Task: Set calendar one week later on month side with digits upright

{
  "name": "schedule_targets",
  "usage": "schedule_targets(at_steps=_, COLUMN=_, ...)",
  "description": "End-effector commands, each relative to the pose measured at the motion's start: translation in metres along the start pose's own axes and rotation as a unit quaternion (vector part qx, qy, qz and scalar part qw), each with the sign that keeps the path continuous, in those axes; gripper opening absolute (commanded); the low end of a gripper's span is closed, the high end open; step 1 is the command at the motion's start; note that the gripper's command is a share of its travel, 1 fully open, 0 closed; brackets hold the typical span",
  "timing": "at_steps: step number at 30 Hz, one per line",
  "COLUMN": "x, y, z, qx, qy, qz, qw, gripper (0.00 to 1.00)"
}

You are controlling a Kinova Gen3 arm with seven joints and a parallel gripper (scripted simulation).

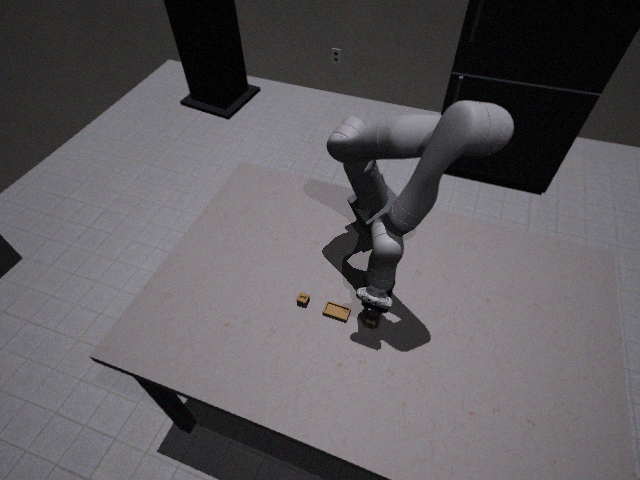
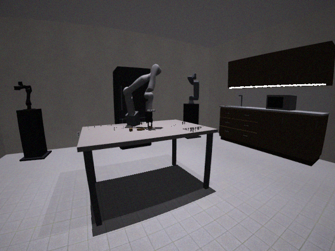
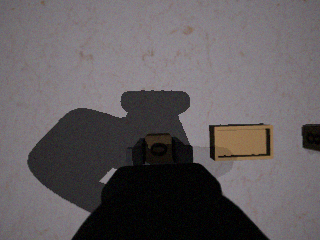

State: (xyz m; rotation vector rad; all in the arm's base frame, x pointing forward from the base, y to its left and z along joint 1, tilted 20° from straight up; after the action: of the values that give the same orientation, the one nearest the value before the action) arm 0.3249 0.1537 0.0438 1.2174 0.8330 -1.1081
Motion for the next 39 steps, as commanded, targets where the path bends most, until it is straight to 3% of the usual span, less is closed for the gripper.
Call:
schedule_targets(at_steps=1, x=-0.002, y=0.0, z=-0.001, qx=0.0, qy=0.002, qz=0.001, qw=1.0, gripper=0.57)
schedule_targets(at_steps=39, x=-0.043, y=0.0, z=-0.001, qx=0.0, qy=0.002, qz=0.001, qw=1.0, gripper=0.57)
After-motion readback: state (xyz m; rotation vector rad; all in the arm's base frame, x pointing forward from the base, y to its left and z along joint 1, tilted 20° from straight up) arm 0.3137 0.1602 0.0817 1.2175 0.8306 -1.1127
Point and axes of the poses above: the point where the finger pads meet when closed, its own x axis out along the fingers, its own z axis across the jaws, y = z × x, the point moved 10 cm from there along -x, back along the fingers, and after that the axes turned 10 degrees about x, right-handed, at the moved point
